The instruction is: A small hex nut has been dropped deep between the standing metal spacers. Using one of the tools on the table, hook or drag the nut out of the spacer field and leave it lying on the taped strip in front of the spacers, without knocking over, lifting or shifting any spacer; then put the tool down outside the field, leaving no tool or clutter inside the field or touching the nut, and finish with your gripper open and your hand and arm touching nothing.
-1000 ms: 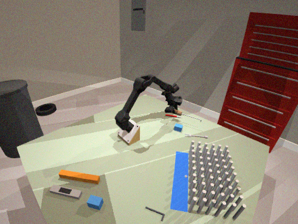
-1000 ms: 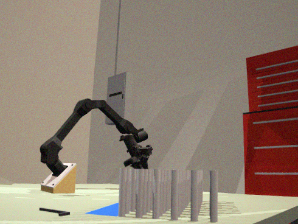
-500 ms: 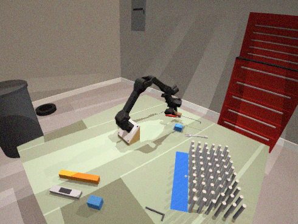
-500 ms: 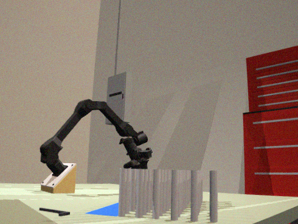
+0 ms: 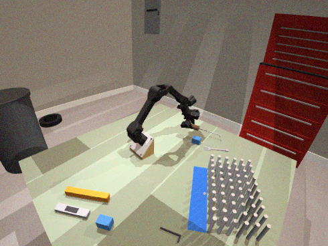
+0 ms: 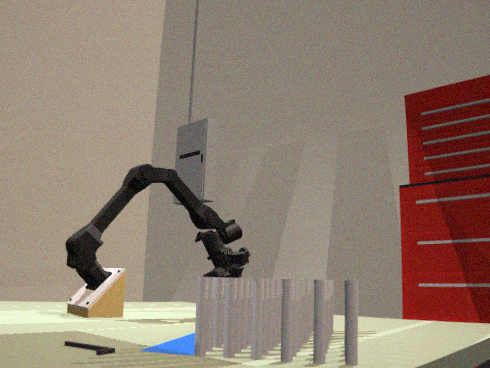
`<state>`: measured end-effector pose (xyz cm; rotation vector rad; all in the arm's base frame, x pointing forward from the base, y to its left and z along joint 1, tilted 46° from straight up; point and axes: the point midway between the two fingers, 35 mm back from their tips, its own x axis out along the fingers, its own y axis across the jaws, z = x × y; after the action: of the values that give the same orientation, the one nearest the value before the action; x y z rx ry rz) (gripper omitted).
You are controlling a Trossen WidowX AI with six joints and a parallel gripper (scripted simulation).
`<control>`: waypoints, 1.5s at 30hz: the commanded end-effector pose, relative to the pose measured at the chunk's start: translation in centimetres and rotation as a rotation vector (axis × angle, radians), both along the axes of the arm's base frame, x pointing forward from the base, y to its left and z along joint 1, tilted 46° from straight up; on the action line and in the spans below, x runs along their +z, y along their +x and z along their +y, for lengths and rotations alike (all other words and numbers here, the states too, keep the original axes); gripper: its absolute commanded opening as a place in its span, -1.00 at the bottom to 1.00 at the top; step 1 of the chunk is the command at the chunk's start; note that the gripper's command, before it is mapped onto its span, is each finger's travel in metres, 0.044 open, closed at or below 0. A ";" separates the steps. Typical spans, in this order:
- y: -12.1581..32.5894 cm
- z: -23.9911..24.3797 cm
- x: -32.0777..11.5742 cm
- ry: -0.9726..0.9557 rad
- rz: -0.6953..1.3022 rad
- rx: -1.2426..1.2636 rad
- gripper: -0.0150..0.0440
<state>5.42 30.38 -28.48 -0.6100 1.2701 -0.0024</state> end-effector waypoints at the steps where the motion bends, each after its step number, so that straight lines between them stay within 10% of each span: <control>1: 0.1 -0.4 -0.3 -0.003 -0.005 0.006 -0.49; 37: 0.2 -3.3 -2.2 -0.004 -0.005 0.006 -0.49; 45: 0.1 -3.0 -2.1 -0.001 0.000 0.000 0.22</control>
<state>5.51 27.27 -30.59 -0.6124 1.2702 -0.0042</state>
